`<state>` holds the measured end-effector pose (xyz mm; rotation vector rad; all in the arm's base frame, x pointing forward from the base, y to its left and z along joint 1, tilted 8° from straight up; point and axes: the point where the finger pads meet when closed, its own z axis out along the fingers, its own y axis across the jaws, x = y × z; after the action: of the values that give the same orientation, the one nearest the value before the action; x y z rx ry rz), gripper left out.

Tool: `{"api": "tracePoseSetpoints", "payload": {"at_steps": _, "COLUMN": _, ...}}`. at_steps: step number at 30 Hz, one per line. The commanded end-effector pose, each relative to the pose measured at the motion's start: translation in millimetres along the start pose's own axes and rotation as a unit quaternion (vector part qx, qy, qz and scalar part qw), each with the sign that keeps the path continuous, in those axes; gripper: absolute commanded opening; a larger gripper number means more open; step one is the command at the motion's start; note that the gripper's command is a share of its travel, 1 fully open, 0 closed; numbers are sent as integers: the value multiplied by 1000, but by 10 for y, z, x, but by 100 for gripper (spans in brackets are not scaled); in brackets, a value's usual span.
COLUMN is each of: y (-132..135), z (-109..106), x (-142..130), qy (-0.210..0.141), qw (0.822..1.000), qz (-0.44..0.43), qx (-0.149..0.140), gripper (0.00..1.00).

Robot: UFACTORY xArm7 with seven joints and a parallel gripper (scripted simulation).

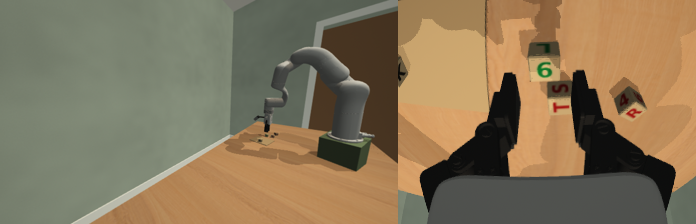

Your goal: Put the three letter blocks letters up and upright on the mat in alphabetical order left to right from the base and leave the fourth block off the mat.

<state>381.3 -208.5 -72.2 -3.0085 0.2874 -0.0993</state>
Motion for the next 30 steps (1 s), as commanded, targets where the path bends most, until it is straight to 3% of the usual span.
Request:
{"api": "tracePoseSetpoints", "payload": {"at_steps": 1, "y": 3, "z": -143, "x": 3, "qy": -1, "qw": 1000, "qz": 0, "qx": -1, "gripper": 42}}
{"api": "tracePoseSetpoints", "payload": {"at_steps": 7, "y": 3, "z": -360, "x": 4, "qy": -1, "qw": 1000, "qz": 0, "qx": -1, "gripper": 42}}
{"api": "tracePoseSetpoints", "payload": {"at_steps": 13, "y": 3, "z": -406, "x": 4, "qy": -1, "qw": 1000, "qz": 0, "qx": -1, "gripper": 42}}
{"api": "tracePoseSetpoints", "payload": {"at_steps": 14, "y": 3, "z": -406, "x": 4, "qy": -1, "qw": 1000, "qz": 0, "qx": -1, "gripper": 100}}
{"api": "tracePoseSetpoints", "payload": {"at_steps": 30, "y": 3, "z": -406, "x": 4, "qy": -1, "qw": 1000, "qz": 0, "qx": -1, "gripper": 100}}
